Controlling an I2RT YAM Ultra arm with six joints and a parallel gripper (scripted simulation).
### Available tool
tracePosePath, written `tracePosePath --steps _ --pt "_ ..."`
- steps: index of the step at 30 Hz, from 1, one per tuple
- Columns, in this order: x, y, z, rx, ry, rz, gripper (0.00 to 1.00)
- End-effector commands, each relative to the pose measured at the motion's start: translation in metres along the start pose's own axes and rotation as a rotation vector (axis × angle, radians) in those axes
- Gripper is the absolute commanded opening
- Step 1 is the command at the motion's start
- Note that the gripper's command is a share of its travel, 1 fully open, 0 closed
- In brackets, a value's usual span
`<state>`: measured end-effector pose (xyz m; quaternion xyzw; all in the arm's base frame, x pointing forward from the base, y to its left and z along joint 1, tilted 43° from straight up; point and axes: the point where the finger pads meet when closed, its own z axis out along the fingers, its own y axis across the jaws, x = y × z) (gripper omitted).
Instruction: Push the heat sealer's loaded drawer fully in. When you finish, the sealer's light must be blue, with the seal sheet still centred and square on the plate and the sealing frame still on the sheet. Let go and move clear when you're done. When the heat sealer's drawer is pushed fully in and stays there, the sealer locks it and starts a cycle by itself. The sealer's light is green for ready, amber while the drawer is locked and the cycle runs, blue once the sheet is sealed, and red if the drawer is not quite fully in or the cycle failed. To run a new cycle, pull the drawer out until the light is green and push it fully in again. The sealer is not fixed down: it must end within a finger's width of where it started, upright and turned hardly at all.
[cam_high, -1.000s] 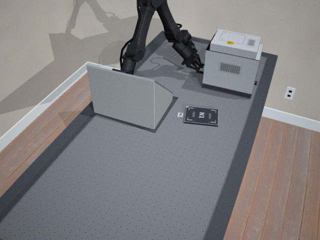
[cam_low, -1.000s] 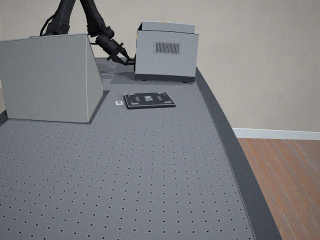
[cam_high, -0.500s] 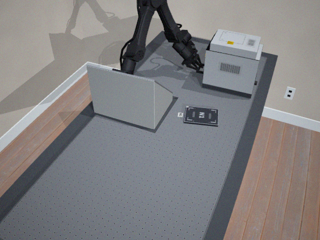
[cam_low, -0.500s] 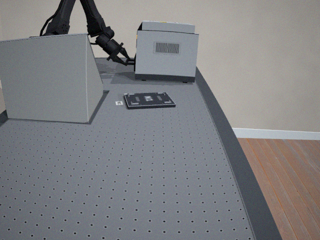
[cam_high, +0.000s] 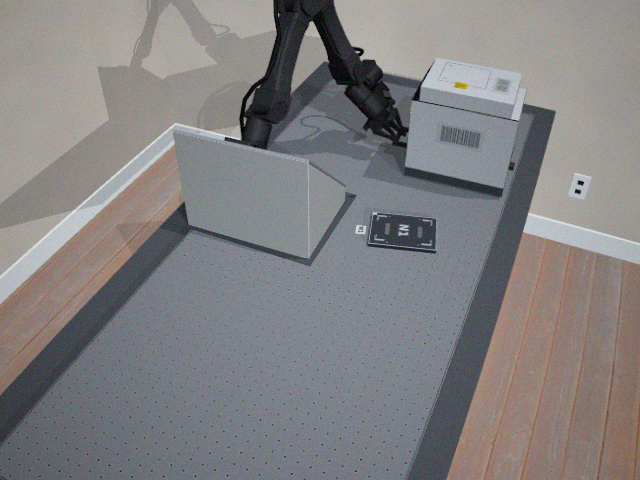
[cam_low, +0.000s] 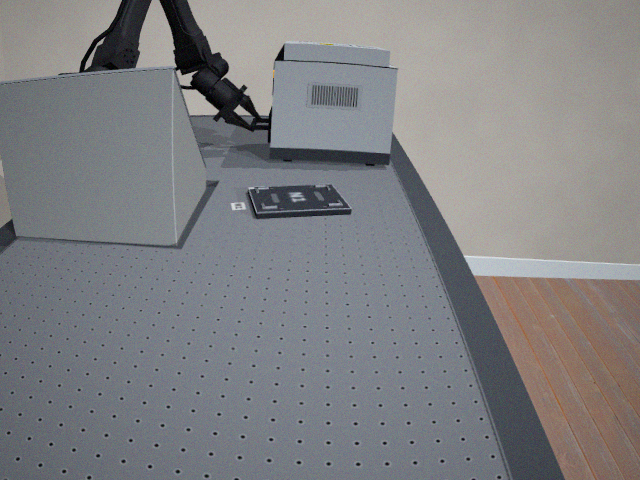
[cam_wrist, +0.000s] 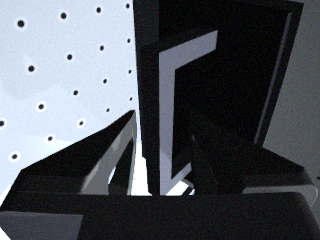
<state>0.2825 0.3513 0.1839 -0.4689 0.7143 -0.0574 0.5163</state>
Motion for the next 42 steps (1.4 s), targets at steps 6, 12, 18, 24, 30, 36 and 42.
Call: tracePosePath --steps 6,12,18,24,30,36,42 --pt "0.0035 0.0008 -0.0073 0.010 0.002 0.008 0.30" --pt "0.0092 0.0007 -0.0058 0.013 0.021 0.005 0.30" --pt "0.0099 0.0013 -0.0051 0.013 0.023 0.004 0.30" --pt "0.0099 0.0013 -0.0052 0.013 0.023 0.004 0.30" --pt "0.0099 0.0013 -0.0052 0.013 0.023 0.004 0.30" --pt "0.0099 0.0013 -0.0052 0.013 0.023 0.004 0.30" --pt "0.0099 0.0013 -0.0052 0.013 0.023 0.004 0.30"
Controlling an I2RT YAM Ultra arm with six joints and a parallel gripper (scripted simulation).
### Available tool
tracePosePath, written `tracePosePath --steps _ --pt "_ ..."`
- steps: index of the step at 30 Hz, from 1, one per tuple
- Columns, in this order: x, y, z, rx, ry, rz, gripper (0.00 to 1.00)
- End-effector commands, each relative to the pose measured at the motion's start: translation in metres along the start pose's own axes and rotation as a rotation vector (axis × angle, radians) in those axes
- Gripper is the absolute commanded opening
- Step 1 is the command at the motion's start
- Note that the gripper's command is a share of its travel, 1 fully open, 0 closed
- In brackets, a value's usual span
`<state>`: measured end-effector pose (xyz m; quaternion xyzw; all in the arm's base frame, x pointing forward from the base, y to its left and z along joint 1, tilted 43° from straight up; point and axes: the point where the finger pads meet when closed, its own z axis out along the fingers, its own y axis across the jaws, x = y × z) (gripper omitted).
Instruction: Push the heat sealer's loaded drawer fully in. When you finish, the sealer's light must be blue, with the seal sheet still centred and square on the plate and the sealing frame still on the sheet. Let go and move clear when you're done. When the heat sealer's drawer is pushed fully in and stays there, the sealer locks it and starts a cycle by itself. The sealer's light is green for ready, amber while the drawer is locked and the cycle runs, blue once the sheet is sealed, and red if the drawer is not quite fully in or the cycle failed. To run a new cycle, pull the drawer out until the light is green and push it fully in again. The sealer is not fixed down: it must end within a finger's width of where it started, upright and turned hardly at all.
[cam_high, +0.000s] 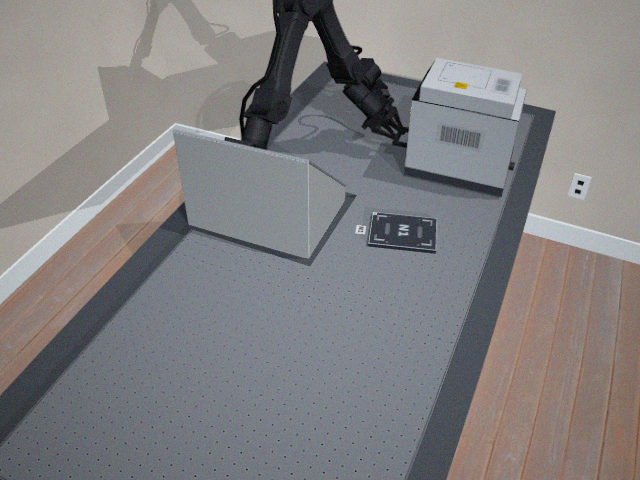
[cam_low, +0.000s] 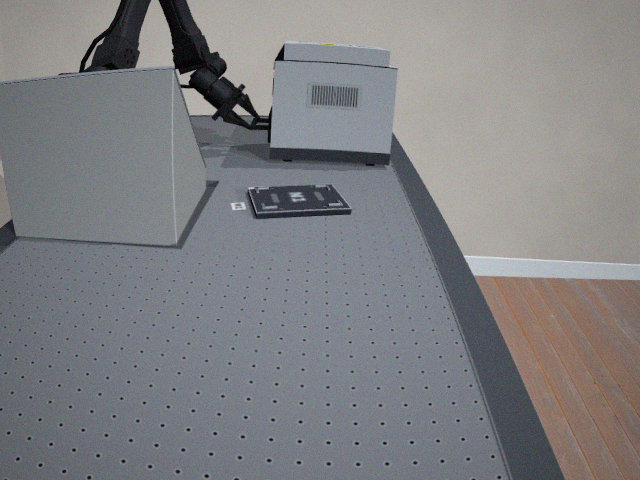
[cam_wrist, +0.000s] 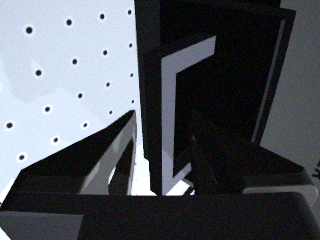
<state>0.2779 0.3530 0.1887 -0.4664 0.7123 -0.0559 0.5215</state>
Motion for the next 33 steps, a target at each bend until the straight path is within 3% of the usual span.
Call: tracePosePath --steps 1,8,10,33 --pt "0.014 0.000 0.000 0.007 0.034 0.000 0.30" --pt "0.014 0.000 0.000 0.007 0.034 0.000 0.30" --pt "0.008 0.000 -0.009 0.004 0.014 0.003 0.30" --pt "0.008 0.000 -0.040 0.004 0.013 0.003 0.30"
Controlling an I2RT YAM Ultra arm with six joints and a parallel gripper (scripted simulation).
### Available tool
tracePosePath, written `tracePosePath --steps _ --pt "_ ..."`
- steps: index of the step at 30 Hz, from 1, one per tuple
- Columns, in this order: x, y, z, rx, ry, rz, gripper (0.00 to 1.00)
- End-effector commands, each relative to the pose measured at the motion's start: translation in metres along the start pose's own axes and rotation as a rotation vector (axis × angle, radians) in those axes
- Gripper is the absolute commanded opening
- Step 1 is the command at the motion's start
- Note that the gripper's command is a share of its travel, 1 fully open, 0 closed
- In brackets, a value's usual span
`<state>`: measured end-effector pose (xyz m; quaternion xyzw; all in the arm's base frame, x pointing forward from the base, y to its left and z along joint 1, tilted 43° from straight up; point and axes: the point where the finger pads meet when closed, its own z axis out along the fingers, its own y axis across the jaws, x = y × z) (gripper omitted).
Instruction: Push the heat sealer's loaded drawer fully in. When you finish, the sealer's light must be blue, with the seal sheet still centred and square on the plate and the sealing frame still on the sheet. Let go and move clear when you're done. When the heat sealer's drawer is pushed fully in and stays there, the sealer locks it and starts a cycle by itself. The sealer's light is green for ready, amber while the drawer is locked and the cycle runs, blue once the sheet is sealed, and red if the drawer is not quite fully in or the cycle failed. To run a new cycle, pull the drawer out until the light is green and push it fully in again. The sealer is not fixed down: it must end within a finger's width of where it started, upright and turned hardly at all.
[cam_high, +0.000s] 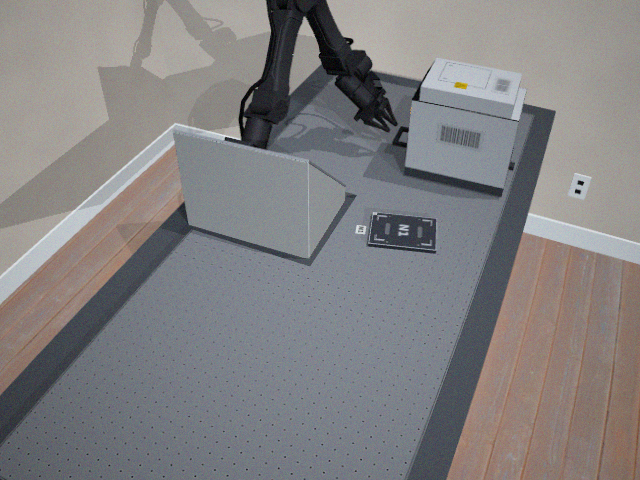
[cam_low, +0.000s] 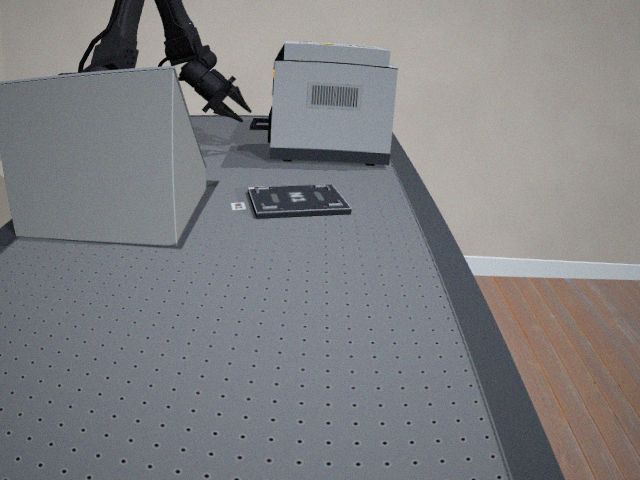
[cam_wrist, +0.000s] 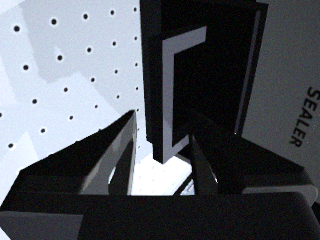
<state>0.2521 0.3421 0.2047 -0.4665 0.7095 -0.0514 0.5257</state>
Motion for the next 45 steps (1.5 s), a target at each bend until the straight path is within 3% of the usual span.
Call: tracePosePath --steps 1,21,28,45 --pt "0.011 0.000 -0.010 0.006 0.026 0.001 0.30" --pt "0.011 0.000 -0.039 0.007 0.025 0.000 0.30" --pt "-0.001 -0.005 -0.054 0.012 0.004 0.018 0.30" --pt "0.003 -0.002 -0.049 0.008 0.017 0.008 0.30"
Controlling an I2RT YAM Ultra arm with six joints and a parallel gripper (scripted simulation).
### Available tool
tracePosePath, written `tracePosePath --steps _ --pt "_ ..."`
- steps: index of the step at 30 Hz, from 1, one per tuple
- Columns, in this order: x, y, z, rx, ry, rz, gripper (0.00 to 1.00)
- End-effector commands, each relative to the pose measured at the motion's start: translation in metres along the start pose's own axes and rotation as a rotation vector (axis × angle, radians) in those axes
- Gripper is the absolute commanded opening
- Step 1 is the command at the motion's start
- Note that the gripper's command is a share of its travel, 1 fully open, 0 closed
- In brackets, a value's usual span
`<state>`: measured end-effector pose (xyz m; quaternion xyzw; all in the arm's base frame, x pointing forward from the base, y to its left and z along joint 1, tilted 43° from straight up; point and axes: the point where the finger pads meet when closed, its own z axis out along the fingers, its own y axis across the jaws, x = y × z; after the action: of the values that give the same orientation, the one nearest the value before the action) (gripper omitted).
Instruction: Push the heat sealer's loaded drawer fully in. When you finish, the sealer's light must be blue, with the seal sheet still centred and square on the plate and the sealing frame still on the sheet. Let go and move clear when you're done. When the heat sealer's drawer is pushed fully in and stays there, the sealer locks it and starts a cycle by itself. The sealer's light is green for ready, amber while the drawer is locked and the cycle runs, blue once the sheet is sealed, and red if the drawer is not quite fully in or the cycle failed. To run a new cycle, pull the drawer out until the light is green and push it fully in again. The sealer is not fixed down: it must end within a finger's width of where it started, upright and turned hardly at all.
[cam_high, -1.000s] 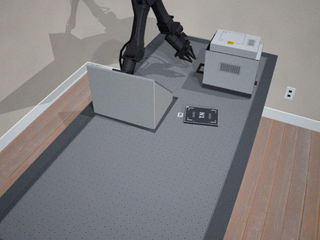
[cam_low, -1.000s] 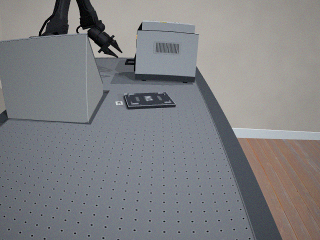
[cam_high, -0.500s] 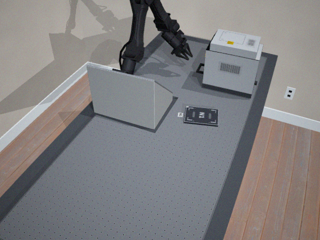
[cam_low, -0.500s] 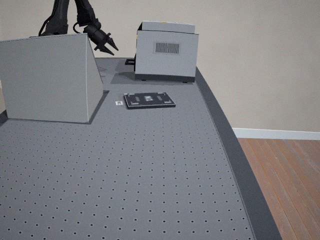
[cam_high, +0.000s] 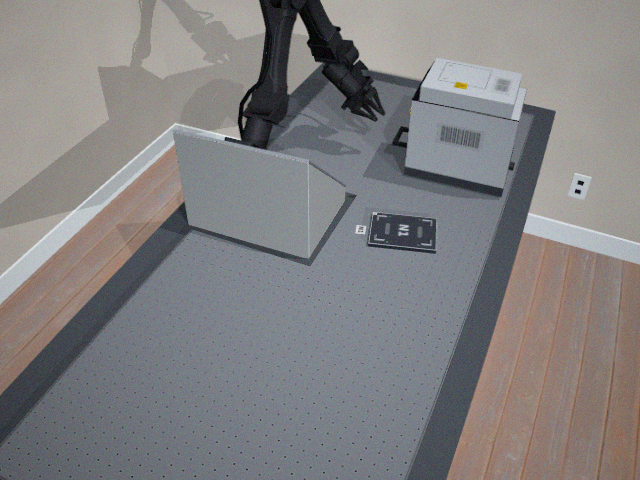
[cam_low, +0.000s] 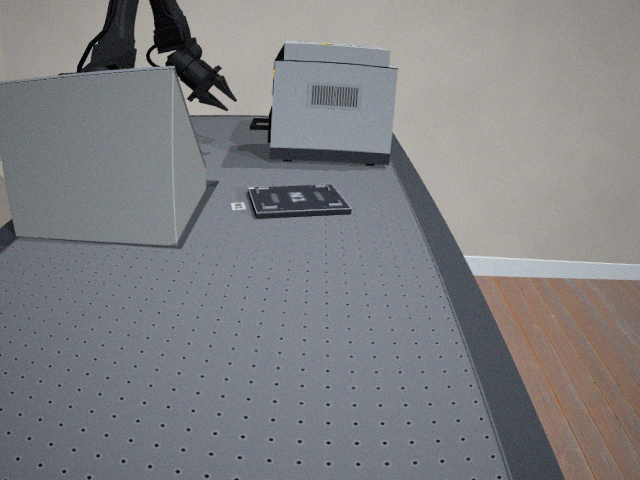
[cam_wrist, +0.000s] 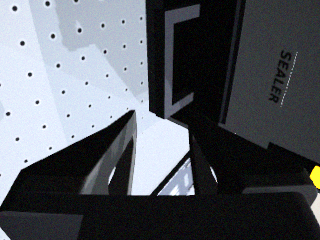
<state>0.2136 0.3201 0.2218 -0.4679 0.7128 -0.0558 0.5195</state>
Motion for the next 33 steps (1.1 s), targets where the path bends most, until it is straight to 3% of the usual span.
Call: tracePosePath --steps 1,8,9,16,20,28,33 --pt "-0.001 -0.004 -0.002 0.009 0.001 0.012 0.30" --pt "-0.001 -0.004 -0.002 0.009 0.001 0.012 0.30" --pt "-0.010 -0.010 -0.014 0.015 -0.023 0.033 0.30" --pt "-0.009 -0.010 -0.042 0.013 -0.022 0.034 0.30" --pt "-0.006 -0.004 -0.045 0.010 -0.006 0.018 0.30" --pt "-0.008 -0.010 -0.082 0.009 -0.021 0.036 0.30" --pt "-0.005 -0.001 -0.083 0.009 0.002 0.008 0.30"
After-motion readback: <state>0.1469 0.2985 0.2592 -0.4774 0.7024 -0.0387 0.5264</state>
